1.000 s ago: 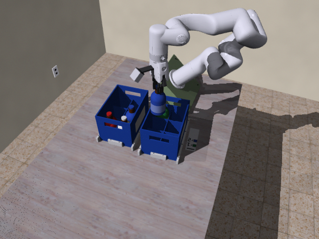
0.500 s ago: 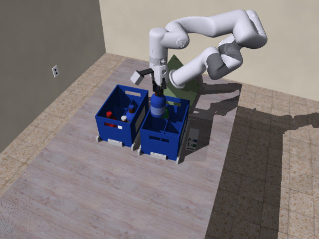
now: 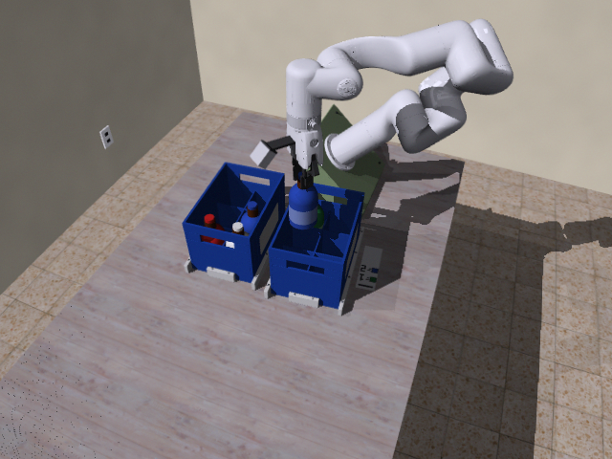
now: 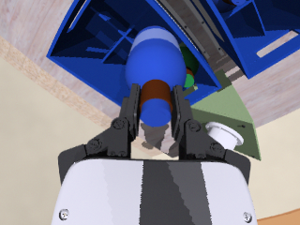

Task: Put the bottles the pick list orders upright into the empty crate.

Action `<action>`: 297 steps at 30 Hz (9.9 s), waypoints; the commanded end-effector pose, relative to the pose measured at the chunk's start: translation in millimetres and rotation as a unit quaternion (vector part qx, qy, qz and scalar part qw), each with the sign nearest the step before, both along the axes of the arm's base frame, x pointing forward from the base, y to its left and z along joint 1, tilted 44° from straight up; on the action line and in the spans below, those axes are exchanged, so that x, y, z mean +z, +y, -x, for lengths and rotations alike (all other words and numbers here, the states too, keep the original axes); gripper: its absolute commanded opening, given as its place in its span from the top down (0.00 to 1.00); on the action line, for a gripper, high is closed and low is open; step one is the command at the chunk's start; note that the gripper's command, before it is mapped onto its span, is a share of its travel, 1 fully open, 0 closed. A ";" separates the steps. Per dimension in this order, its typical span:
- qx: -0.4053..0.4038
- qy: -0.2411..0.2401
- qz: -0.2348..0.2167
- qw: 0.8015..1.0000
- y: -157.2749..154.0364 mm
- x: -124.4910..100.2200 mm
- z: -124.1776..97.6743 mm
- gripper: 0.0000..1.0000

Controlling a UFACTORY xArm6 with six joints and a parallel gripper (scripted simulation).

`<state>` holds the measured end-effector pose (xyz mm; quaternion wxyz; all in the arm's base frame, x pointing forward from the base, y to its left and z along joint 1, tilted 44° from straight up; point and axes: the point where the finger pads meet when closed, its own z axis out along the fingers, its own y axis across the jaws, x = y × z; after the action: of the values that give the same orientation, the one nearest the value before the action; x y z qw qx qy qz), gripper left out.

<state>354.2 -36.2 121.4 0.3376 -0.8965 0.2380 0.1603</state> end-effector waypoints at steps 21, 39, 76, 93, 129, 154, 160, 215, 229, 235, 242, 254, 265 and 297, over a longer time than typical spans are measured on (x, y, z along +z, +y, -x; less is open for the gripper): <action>-0.001 -0.002 0.001 1.000 12.7 -13.7 1.3 1.00; -0.001 -0.002 0.001 1.000 23.6 -25.3 3.2 1.00; -0.001 -0.002 0.001 1.000 46.2 -49.1 7.3 1.00; -0.001 -0.002 0.001 1.000 56.4 -59.9 9.2 1.00; -0.001 -0.002 0.001 1.000 76.9 -81.6 12.9 1.00; -0.001 -0.002 0.001 1.000 84.1 -89.2 14.3 1.00; -0.001 -0.002 0.001 1.000 85.7 -90.9 14.6 1.00; -0.001 -0.002 0.001 1.000 99.0 -104.9 17.0 0.35; -0.001 -0.002 0.001 1.000 99.0 -104.9 16.9 0.35; -0.001 -0.002 0.001 1.000 99.0 -104.9 16.9 0.35; -0.001 -0.002 0.001 1.000 99.0 -104.9 16.9 0.35; -0.001 -0.002 0.001 1.000 86.3 -91.5 14.7 0.35; -0.001 -0.002 0.001 1.000 69.9 -74.1 11.7 0.35; -0.001 -0.002 0.001 1.000 16.8 -66.8 3.6 0.35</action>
<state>347.5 -6.8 65.3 0.3374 -0.8967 0.2380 0.1597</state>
